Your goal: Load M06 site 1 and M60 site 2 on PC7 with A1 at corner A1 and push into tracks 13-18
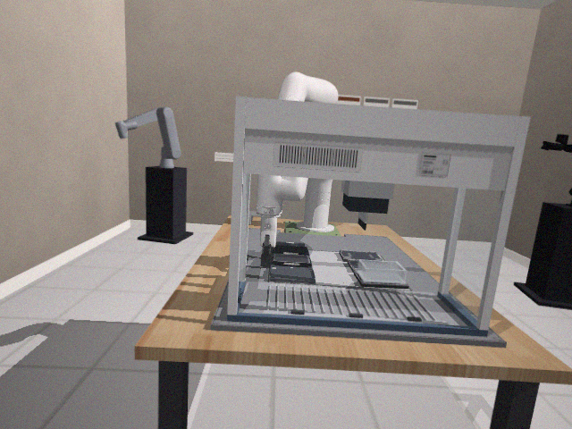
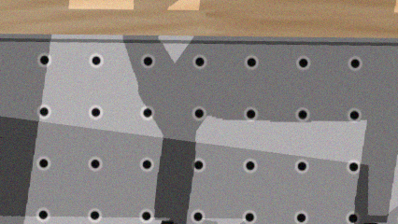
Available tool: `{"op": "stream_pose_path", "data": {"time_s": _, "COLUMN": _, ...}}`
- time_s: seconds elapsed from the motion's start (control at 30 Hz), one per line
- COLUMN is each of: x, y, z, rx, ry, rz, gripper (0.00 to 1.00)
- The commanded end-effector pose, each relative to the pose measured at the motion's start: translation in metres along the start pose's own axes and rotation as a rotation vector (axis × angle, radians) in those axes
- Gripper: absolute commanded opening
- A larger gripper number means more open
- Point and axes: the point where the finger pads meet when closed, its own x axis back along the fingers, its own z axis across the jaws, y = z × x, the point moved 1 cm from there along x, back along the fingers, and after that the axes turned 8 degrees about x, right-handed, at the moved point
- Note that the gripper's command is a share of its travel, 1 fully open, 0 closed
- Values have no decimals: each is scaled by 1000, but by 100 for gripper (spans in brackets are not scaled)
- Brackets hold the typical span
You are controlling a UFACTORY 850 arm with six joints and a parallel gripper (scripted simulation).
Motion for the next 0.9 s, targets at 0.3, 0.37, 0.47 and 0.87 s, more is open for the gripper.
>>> {"op": "stream_pose_path", "data": {"time_s": 0.3, "x": 1, "y": 5, "z": -2, "rx": 0, "ry": -2, "rz": 1, "gripper": 100}}
{"op": "stream_pose_path", "data": {"time_s": 0.37, "x": 1, "y": 5, "z": -2, "rx": 0, "ry": -2, "rz": 1, "gripper": 100}}
{"op": "stream_pose_path", "data": {"time_s": 0.47, "x": 1, "y": 5, "z": -2, "rx": 0, "ry": -2, "rz": 1, "gripper": 100}}
{"op": "stream_pose_path", "data": {"time_s": 0.87, "x": 1, "y": 5, "z": -2, "rx": 0, "ry": -2, "rz": 1, "gripper": 100}}
